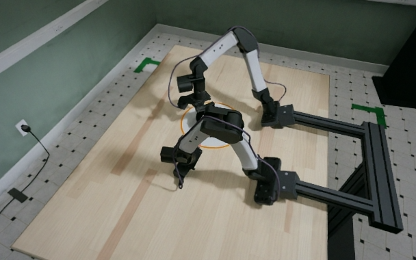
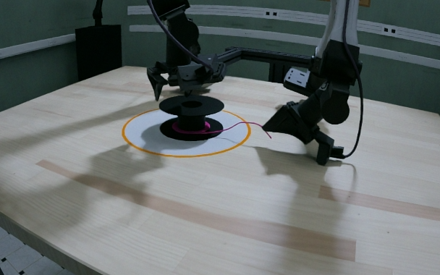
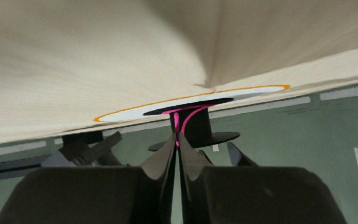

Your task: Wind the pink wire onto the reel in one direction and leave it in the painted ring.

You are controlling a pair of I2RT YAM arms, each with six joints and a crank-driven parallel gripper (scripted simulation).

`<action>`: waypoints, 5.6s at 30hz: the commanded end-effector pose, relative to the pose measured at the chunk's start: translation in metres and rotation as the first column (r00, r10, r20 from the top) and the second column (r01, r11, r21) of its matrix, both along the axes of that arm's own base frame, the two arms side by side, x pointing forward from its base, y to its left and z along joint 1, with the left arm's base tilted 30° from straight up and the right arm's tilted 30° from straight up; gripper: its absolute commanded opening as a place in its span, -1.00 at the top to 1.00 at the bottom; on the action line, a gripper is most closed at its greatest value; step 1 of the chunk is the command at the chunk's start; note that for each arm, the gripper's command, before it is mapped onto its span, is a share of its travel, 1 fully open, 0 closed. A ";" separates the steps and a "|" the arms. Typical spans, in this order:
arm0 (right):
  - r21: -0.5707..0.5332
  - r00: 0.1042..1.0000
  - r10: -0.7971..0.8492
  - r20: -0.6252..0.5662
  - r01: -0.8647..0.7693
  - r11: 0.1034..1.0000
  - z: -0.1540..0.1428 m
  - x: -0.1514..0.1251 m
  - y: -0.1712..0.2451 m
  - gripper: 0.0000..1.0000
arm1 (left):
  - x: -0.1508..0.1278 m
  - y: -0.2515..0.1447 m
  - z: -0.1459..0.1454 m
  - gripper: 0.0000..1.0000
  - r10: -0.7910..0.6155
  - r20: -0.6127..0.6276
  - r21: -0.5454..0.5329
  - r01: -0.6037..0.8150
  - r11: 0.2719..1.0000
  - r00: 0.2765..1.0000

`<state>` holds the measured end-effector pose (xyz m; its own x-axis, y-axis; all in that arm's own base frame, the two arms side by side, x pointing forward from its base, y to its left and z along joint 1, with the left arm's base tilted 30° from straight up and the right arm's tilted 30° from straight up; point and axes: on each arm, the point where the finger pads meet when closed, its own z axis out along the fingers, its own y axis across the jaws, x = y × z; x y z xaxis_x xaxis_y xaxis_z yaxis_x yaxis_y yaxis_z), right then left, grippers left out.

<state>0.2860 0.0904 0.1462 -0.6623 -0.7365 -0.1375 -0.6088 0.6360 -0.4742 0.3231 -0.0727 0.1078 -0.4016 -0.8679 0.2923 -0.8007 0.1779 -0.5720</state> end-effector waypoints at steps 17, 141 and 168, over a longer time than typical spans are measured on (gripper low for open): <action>0.022 1.000 0.021 0.016 -0.022 1.000 -0.023 0.020 -0.006 -0.71 | -0.014 0.001 -0.008 1.00 0.003 -0.072 -0.026 -0.005 1.000 0.997; 0.174 0.954 -0.291 0.077 0.274 0.946 0.009 0.003 -0.001 -0.71 | -0.007 -0.016 -0.042 1.00 -0.114 -0.032 -0.087 0.111 0.990 0.993; 0.022 1.000 0.021 0.016 -0.022 1.000 -0.032 0.023 -0.006 -0.71 | -0.006 -0.016 -0.041 1.00 -0.116 -0.031 -0.086 0.113 0.990 0.993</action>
<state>0.2977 0.0795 0.1190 -0.6609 -0.7389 -0.1316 -0.6137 0.6329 -0.4720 0.3148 -0.1047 0.1199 -0.5900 -0.7460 0.3089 -0.6898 0.2669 -0.6730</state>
